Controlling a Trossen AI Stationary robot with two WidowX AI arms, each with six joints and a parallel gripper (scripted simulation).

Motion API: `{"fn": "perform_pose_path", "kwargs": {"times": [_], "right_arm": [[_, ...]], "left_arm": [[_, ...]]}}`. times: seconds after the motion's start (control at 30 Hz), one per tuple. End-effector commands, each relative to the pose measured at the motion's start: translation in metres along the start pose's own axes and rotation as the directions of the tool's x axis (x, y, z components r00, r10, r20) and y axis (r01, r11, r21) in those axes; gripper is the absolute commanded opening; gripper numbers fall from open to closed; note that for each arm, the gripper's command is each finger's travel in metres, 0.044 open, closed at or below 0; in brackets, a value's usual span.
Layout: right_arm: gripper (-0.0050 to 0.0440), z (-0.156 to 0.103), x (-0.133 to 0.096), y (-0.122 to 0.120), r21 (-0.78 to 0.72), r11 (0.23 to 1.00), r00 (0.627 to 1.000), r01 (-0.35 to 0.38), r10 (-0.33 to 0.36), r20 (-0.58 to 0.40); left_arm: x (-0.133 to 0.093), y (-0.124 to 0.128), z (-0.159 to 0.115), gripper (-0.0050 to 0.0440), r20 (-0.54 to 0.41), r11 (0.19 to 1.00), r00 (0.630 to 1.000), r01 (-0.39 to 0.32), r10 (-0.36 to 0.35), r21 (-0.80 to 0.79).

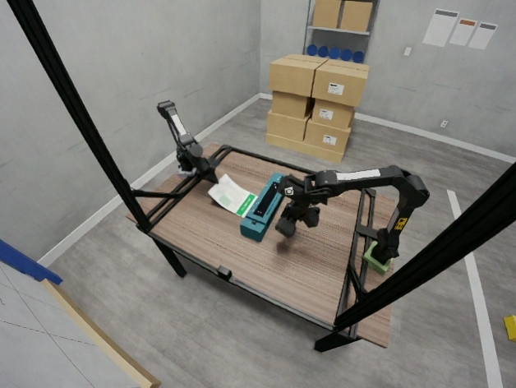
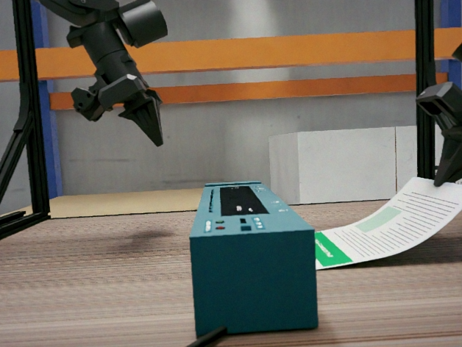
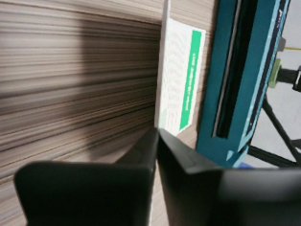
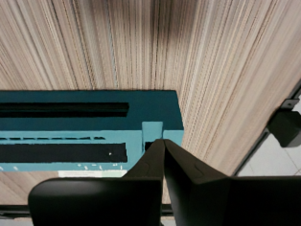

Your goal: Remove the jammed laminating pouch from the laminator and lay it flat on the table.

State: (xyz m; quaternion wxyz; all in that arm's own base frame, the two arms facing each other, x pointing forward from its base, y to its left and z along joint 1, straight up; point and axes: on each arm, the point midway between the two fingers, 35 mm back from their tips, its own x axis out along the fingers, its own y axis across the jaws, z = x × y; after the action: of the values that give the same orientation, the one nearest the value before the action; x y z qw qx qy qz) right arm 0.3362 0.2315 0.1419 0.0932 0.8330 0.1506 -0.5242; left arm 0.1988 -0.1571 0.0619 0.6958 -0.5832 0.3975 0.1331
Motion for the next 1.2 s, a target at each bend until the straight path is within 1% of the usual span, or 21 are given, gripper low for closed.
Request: {"fn": "perform_pose_path", "kwargs": {"times": [0.0, 0.43, 0.5, 0.53, 1.0, 1.07, 1.1, 1.17], "right_arm": [[-0.005, -0.006, -0.008, 0.0, 0.003, 1.0, 1.0, 0.007, -0.007, -0.026], [-0.005, -0.006, -0.008, 0.0, 0.003, 1.0, 1.0, 0.007, -0.007, -0.026], [-0.005, -0.006, -0.008, 0.0, 0.003, 1.0, 1.0, 0.007, -0.007, -0.026], [-0.005, -0.006, -0.008, 0.0, 0.003, 1.0, 1.0, 0.007, -0.007, -0.026], [-0.005, -0.006, -0.008, 0.0, 0.003, 1.0, 1.0, 0.007, -0.007, -0.026], [-0.005, -0.006, -0.008, 0.0, 0.003, 1.0, 1.0, 0.007, -0.007, -0.026], [-0.005, -0.006, -0.008, 0.0, 0.003, 1.0, 1.0, 0.007, -0.007, -0.026], [-0.005, -0.006, -0.008, 0.0, 0.003, 1.0, 1.0, 0.007, -0.007, -0.026]], "left_arm": [[-0.002, -0.009, -0.002, -0.005, -0.007, 1.0, 1.0, 0.024, -0.024, -0.008], [0.025, 0.032, -0.002, -0.005, -0.004, 1.0, 1.0, 0.016, -0.016, -0.01], [0.025, 0.032, -0.002, -0.005, -0.004, 1.0, 1.0, 0.016, -0.016, -0.01], [0.015, 0.017, -0.002, -0.005, -0.008, 1.0, 1.0, 0.026, -0.026, -0.011], [0.025, 0.032, -0.002, -0.005, -0.004, 1.0, 1.0, 0.015, -0.015, -0.01], [0.025, 0.032, -0.002, -0.005, -0.004, 1.0, 1.0, 0.015, -0.015, -0.01], [0.021, 0.023, -0.003, -0.005, -0.008, 0.999, 0.999, 0.032, -0.032, -0.013], [0.022, 0.024, -0.003, -0.005, -0.008, 0.999, 1.0, 0.029, -0.029, -0.012]]}}
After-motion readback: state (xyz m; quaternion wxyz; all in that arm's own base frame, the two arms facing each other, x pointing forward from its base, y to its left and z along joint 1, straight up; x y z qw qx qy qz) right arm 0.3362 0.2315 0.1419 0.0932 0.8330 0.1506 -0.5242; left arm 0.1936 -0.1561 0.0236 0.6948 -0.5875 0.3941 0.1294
